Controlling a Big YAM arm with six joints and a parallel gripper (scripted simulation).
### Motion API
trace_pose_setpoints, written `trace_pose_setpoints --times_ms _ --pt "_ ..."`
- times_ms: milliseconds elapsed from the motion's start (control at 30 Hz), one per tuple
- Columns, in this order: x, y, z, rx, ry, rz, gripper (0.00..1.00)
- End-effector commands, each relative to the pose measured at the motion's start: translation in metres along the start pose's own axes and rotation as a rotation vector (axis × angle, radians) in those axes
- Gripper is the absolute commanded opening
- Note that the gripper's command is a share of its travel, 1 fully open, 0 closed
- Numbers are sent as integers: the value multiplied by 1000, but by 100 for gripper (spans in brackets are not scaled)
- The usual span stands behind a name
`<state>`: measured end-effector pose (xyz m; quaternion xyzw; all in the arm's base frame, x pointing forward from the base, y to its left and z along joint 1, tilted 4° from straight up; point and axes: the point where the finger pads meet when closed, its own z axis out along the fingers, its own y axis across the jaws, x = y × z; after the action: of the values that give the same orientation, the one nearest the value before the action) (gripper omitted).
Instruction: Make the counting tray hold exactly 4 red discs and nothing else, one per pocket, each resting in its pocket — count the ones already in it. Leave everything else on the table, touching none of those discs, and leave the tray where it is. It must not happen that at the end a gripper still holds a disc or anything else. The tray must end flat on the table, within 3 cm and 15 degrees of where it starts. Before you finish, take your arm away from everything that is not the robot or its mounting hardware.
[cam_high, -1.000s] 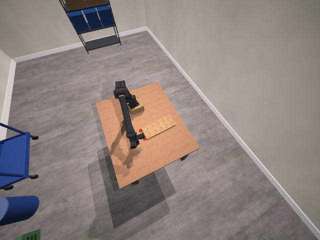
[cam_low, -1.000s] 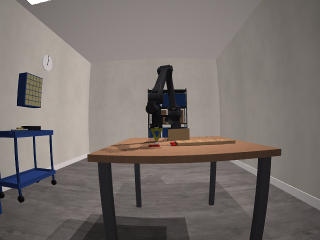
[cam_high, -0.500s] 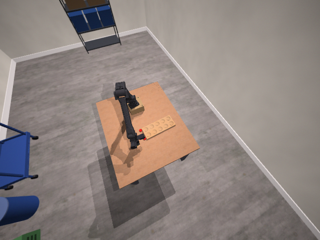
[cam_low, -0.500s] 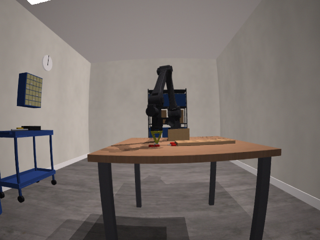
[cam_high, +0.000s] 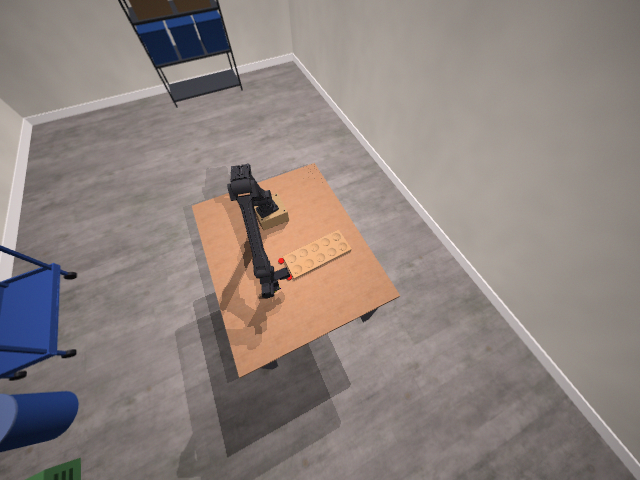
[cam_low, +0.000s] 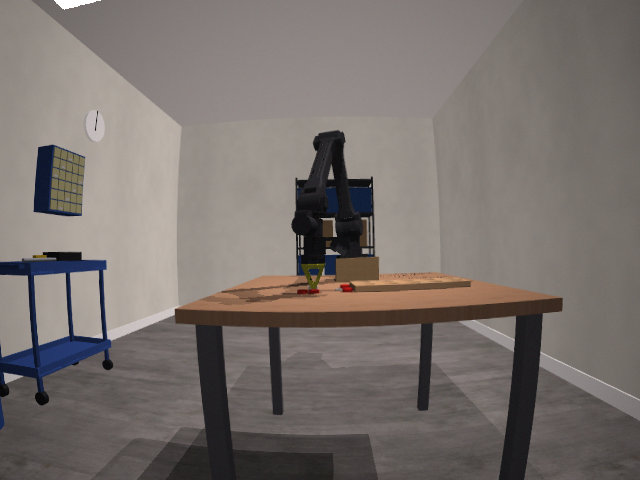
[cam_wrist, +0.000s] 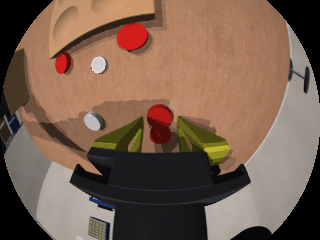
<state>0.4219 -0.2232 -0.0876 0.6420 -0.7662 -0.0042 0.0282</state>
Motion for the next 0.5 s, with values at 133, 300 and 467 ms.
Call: trace_pose_setpoints --times_ms 133,300,467 --pt "4 2 12 -6 0 -4 44" --pt "4 2 12 -7 0 -4 44" --pt "4 2 12 -7 0 -4 44"
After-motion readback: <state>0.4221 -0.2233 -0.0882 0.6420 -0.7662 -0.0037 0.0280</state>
